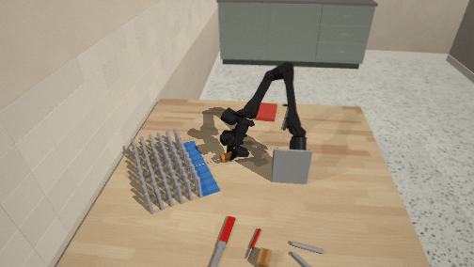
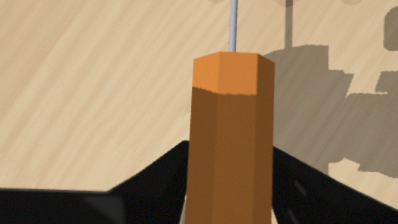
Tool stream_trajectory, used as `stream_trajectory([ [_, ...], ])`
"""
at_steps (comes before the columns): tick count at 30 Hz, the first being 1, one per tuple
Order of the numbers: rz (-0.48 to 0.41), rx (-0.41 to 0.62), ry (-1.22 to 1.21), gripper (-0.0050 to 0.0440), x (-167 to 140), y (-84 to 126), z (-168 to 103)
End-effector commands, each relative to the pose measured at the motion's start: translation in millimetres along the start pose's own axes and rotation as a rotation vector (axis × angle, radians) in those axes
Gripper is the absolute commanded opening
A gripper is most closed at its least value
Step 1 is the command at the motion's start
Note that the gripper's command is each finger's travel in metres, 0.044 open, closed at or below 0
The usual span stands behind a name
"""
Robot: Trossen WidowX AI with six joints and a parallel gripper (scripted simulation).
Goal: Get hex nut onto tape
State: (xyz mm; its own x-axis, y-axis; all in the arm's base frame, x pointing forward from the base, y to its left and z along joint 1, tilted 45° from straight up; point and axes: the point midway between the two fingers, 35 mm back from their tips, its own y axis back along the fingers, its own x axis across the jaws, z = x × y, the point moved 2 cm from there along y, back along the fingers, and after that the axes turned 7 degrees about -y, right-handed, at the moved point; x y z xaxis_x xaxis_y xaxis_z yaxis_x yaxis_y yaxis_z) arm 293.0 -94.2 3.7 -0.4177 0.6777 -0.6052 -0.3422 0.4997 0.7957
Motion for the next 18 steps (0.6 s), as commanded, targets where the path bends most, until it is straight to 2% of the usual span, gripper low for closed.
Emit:
stream_trajectory([
  [1,-0.018,-0.021,-0.009,-0.0050,-4.8,0.3,13.2],
  [18,-0.018,-0.021,-0.009,-0.0050,-2.3,-9.2,35.1],
])
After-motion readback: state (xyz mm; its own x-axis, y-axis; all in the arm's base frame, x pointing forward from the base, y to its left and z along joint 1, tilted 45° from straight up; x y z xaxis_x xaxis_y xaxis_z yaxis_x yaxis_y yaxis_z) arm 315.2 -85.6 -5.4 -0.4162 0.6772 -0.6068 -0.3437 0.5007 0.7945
